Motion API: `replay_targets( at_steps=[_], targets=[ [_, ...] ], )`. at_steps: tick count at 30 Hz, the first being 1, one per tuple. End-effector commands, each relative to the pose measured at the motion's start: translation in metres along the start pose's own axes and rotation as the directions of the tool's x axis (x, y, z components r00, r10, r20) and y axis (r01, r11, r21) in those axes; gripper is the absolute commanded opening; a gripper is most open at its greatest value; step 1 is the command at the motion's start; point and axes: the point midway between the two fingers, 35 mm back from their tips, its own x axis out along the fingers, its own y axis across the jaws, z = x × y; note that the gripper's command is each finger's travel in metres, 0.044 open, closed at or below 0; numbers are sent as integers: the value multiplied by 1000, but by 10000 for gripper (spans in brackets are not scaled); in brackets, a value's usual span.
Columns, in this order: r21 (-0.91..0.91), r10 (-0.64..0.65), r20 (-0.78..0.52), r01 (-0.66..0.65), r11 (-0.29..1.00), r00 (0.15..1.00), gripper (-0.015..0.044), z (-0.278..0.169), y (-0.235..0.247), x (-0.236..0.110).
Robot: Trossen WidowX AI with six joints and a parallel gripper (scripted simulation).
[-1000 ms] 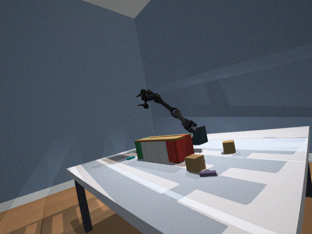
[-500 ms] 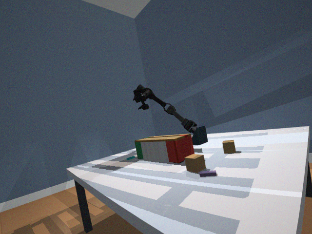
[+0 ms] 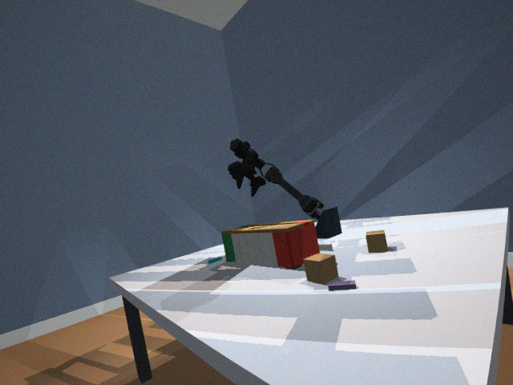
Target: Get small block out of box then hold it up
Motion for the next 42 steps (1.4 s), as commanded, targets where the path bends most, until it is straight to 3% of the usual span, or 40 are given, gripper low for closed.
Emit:
replay_targets(
  at_steps=[1, 11, 42],
  targets=[
    [62, -197, 60, 194, 979, 979, 400, -49, -23, 44],
    [235, -464, 252, 411, 881, 849, 400, -109, -81, 103],
    [228, -479, 270, 428, 875, 835, 400, -111, -97, 132]
  ],
)
